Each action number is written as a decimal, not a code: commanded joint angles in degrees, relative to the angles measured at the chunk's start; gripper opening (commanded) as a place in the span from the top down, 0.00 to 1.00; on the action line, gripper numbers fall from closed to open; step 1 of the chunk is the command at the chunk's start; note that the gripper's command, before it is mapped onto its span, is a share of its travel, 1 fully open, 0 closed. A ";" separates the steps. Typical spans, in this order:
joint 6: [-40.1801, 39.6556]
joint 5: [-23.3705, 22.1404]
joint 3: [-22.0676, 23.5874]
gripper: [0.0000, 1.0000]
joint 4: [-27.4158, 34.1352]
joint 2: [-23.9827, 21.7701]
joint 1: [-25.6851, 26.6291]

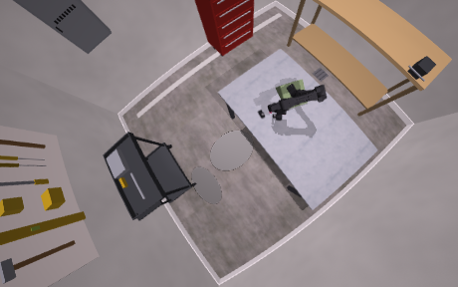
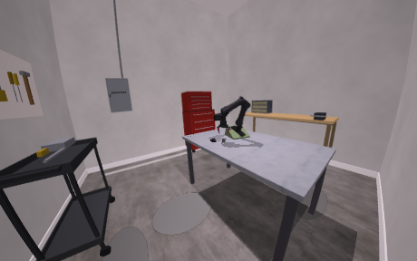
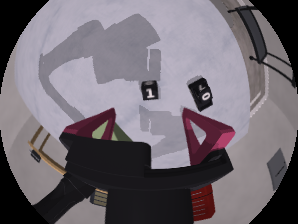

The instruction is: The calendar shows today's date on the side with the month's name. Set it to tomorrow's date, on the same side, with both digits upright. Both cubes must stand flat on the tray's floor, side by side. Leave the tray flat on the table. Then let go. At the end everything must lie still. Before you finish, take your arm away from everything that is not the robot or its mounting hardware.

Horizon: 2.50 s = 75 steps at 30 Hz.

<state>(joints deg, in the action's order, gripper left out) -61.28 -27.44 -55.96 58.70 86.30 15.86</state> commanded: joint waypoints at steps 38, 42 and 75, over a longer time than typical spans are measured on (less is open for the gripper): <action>-6.92 -0.01 -0.17 0.55 -0.38 -0.14 0.10; -6.89 -0.01 -0.13 0.55 -0.45 -0.13 0.07; -3.31 0.09 4.83 0.55 -9.21 2.02 -3.14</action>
<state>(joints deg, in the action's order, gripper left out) -65.28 -27.33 -51.11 51.33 88.44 12.67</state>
